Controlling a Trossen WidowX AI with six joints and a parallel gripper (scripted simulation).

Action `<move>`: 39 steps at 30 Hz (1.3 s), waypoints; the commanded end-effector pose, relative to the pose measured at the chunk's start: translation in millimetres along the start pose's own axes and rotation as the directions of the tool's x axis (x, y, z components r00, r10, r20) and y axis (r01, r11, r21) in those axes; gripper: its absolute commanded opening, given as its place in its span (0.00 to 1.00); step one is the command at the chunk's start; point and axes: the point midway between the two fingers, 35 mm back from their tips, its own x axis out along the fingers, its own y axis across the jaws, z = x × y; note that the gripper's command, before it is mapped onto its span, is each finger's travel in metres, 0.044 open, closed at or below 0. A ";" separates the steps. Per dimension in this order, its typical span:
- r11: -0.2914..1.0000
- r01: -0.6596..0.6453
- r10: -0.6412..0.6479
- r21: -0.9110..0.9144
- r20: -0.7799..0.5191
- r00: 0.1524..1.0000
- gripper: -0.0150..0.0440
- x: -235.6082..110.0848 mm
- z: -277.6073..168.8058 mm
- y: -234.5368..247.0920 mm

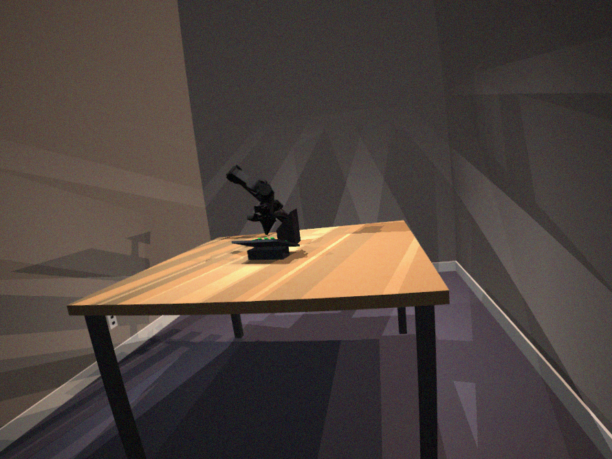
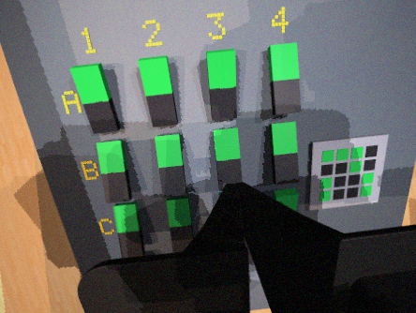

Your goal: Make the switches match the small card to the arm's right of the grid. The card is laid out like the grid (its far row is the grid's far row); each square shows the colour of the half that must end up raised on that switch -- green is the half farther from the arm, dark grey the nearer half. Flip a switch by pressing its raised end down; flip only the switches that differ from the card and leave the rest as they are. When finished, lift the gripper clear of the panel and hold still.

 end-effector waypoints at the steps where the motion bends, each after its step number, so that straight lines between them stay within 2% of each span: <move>1: 1.000 0.006 -0.007 -0.009 -0.006 1.000 0.25 6.6 -3.3 -0.6; 12: 1.000 0.007 -0.007 -0.009 -0.006 1.000 0.25 20.3 -3.7 -0.7; 39: 1.000 0.007 -0.007 -0.009 -0.006 1.000 0.25 20.8 -3.7 -0.7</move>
